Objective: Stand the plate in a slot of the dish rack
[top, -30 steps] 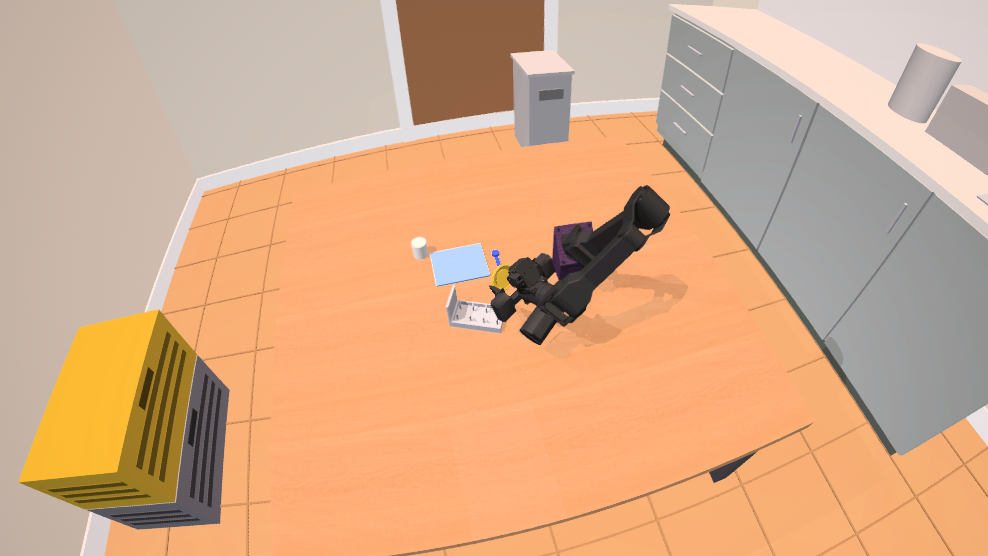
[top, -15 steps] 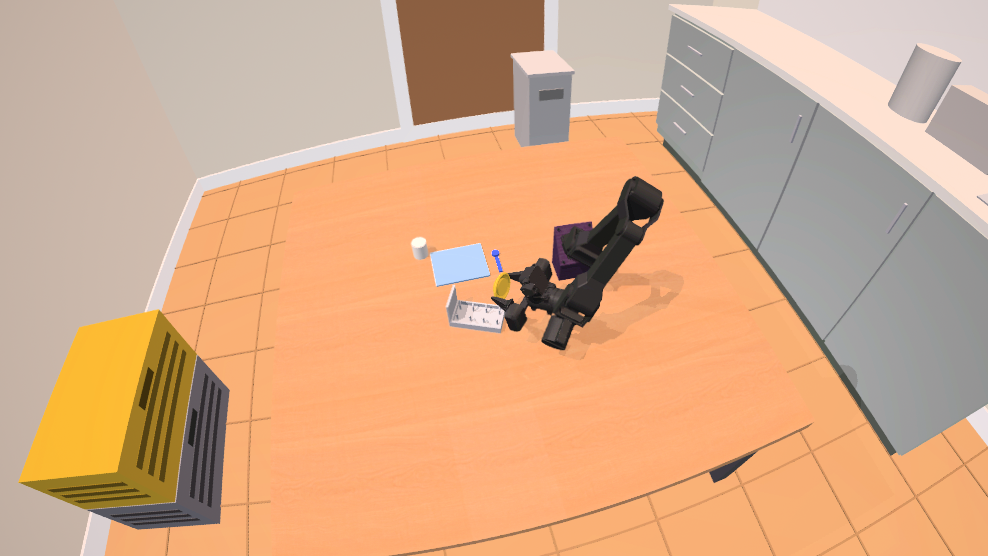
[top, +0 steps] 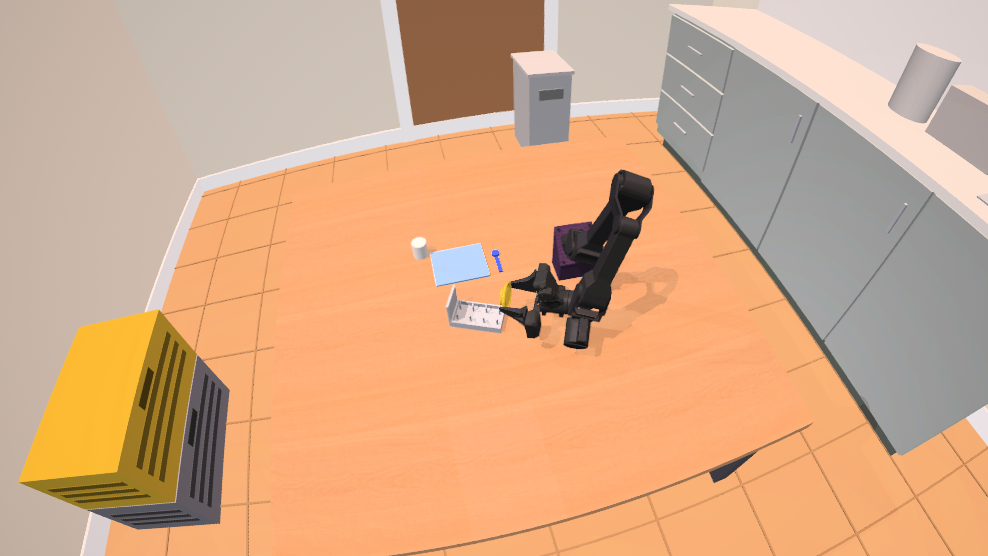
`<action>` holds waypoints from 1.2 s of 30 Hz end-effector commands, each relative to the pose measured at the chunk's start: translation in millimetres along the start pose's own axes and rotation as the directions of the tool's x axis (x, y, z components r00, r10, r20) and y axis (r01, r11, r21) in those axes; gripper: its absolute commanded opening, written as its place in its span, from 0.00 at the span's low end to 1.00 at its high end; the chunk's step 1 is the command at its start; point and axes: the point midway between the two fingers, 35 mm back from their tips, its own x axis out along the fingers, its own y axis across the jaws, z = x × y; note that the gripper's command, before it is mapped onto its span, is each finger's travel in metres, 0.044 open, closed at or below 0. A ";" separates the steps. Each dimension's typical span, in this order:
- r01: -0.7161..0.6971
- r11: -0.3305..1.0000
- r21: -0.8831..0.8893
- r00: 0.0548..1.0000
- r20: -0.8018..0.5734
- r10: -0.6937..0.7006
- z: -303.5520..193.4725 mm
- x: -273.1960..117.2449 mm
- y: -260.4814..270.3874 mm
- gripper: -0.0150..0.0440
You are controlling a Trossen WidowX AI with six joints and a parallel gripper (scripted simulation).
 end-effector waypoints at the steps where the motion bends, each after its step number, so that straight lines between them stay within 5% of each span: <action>1: -0.046 0.999 0.014 0.999 0.018 0.046 -0.1 -4.1 2.3 0.25; 36: -0.050 0.998 0.022 0.999 0.013 0.050 -27.0 31.4 3.0 0.25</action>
